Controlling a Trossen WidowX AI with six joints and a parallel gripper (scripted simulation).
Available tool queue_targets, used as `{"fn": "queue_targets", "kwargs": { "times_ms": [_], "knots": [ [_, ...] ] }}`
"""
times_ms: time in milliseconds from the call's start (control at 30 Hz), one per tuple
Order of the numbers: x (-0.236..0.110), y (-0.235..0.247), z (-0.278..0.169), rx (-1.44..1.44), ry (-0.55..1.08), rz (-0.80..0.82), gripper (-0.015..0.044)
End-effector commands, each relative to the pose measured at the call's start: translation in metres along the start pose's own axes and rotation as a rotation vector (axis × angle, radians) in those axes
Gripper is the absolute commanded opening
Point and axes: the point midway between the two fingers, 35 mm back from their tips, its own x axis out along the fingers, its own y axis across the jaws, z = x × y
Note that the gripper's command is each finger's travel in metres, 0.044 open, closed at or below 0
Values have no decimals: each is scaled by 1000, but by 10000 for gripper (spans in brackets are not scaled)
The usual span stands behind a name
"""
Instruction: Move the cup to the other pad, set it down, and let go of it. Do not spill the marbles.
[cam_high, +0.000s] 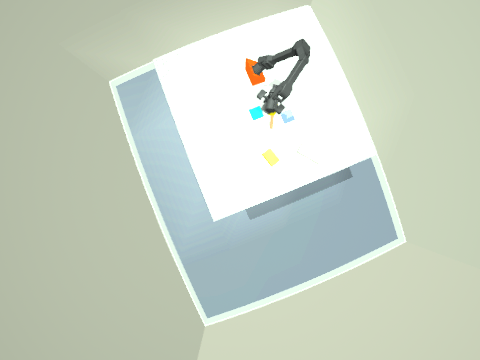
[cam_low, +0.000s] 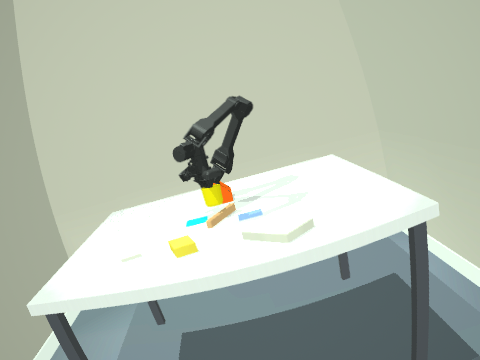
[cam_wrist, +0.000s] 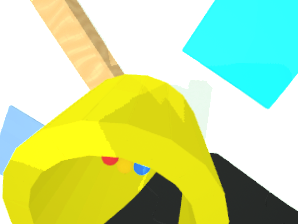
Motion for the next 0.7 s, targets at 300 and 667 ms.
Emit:
{"fn": "queue_targets", "kwargs": {
  "times_ms": [300, 667],
  "knots": [
    [-1, -31, 21, -1, -4, -3, 0],
    [-2, -55, 37, -1, -5, -4, 0]
  ]
}}
